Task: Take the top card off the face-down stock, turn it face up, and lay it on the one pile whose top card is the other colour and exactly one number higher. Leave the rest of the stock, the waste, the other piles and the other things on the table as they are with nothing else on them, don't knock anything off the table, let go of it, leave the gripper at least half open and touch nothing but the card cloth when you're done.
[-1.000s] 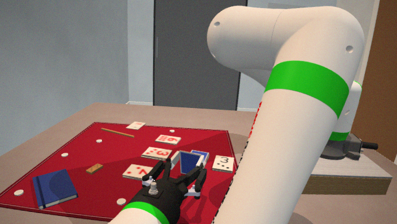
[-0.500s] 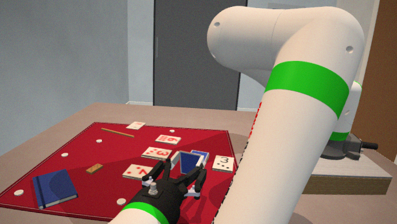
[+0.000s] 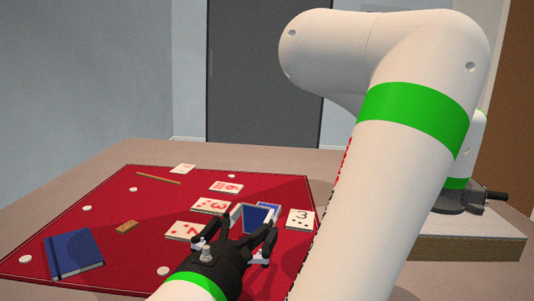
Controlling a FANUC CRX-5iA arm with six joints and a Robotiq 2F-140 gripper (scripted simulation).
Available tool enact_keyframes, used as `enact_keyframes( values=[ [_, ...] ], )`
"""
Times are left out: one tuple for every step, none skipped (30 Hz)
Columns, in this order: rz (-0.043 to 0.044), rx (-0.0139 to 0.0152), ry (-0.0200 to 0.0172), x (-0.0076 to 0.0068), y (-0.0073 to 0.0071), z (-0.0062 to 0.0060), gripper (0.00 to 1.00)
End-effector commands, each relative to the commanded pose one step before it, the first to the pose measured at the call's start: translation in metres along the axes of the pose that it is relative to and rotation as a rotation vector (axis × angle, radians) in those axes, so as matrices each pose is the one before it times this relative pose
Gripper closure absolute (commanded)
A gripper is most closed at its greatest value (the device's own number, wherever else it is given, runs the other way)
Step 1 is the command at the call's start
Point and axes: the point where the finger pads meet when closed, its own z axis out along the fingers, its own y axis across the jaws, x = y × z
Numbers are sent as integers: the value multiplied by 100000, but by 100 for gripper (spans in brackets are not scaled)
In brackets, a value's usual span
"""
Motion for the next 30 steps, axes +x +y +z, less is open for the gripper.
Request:
enact_keyframes(
  values=[
    [-973, -73, -1914, 630, -255, 393, 57],
    [0, 0, 0, 0, 0, 0, 57],
    [0, 0, 0, 0, 0, 0, 57],
    [0, 0, 0, 0, 0, 0, 57],
    [0, 0, 0, 0, 0, 0, 0],
    [0, 0, 0, 0, 0, 0, 0],
    [0, 0, 0, 0, 0, 0, 0],
    [0, 0, 0, 0, 0, 0, 0],
    [0, 0, 0, 0, 0, 0, 0],
    [0, 0, 0, 0, 0, 0, 0],
    [0, 0, 0, 0, 0, 0, 0],
    [0, 0, 0, 0, 0, 0, 0],
    [0, 0, 0, 0, 0, 0, 0],
    [0, 0, 0, 0, 0, 0, 0],
    [0, 0, 0, 0, 0, 0, 0],
    [0, 0, 0, 0, 0, 0, 0],
    [0, 0, 0, 0, 0, 0, 0],
    [0, 0, 0, 0, 0, 0, 0],
    [0, 0, 0, 0, 0, 0, 0],
    [0, 0, 0, 0, 0, 0, 0],
    [0, 0, 0, 0, 0, 0, 0],
    [0, 0, 0, 0, 0, 0, 0],
    [0, 0, 0, 0, 0, 0, 0],
    [0, 0, 0, 0, 0, 0, 0],
    [0, 0, 0, 0, 0, 0, 0],
    [0, 0, 0, 0, 0, 0, 0],
    [0, 0, 0, 0, 0, 0, 0],
    [0, 0, 0, 0, 0, 0, 0],
    [0, 0, 0, 0, 0, 0, 0],
    [0, 0, 0, 0, 0, 0, 0]
  ],
)
